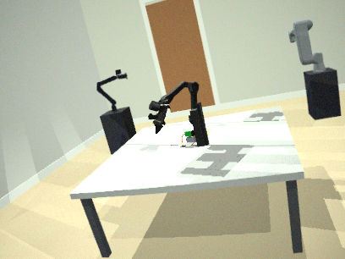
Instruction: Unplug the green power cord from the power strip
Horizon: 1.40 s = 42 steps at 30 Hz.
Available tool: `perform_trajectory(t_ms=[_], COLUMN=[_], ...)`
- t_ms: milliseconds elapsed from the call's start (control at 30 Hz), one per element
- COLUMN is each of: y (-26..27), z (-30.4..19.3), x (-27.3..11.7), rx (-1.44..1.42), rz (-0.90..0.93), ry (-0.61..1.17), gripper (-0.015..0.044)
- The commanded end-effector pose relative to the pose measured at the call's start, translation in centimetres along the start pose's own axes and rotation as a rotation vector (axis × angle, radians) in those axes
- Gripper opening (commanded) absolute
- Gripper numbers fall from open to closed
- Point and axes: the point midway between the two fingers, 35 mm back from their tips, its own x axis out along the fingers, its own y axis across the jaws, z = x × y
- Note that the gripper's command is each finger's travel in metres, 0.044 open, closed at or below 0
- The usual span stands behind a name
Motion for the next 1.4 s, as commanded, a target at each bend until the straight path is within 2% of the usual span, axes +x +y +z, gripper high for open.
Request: perform_trajectory(t_ms=[0,167,333,1367], y=[4.6,7.0,7.9,8.9], z=[-5.8,-11.6,-16.2,-19.0], x=[-1.3,-3.7,-6.5,-7.7], rx=[0.106,0.189,0.243,0.244], rz=[-0.038,-0.163,-0.315,-0.319], ry=[0.215,0.374,0.452,0.456], gripper=[0.0160,0.0160,0.0160,0.0160])
